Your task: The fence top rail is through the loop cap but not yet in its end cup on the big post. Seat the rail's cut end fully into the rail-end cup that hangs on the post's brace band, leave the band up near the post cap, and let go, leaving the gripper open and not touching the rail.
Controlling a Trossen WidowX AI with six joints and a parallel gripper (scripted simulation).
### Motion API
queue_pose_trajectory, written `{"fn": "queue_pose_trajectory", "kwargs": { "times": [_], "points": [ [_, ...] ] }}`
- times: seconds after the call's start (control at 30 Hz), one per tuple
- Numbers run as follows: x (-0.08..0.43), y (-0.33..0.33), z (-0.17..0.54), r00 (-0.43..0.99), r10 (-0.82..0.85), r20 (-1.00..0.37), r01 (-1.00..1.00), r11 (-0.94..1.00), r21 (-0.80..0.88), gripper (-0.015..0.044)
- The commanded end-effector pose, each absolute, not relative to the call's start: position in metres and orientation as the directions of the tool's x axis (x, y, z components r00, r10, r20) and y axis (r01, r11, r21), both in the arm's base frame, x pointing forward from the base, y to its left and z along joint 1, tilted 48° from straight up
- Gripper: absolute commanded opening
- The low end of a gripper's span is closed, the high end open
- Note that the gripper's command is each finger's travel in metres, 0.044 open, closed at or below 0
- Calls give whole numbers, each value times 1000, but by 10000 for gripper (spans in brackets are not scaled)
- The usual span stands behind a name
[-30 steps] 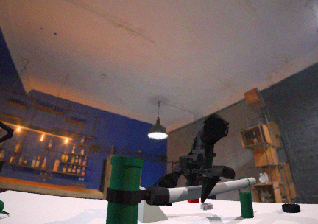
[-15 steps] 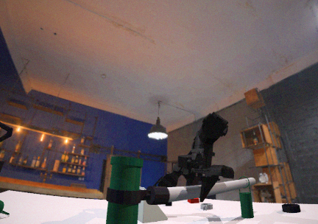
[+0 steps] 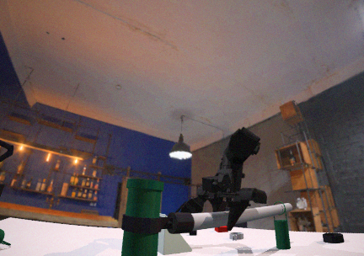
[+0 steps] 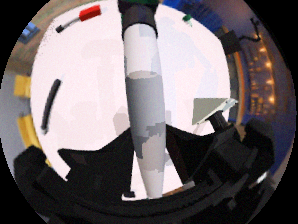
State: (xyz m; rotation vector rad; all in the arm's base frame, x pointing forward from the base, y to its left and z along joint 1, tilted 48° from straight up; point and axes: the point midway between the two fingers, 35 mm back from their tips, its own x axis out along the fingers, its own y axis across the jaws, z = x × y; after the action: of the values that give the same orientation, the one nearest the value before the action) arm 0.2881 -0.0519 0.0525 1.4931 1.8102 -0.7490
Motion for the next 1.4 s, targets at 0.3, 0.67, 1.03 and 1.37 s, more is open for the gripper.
{"fn": "queue_pose_trajectory", "kwargs": {
  "times": [0.3, 0.67, 1.03, 1.37],
  "points": [
    [291, -62, 51, -109, 591, -800, 985, 171, -7, 0],
    [291, -65, 48, -108, 590, -800, 985, 171, -7, 0],
    [289, -59, 46, -124, 602, -789, 983, 181, -17, 0],
    [289, -59, 46, -124, 602, -789, 983, 181, -17, 105]
  ]
}}
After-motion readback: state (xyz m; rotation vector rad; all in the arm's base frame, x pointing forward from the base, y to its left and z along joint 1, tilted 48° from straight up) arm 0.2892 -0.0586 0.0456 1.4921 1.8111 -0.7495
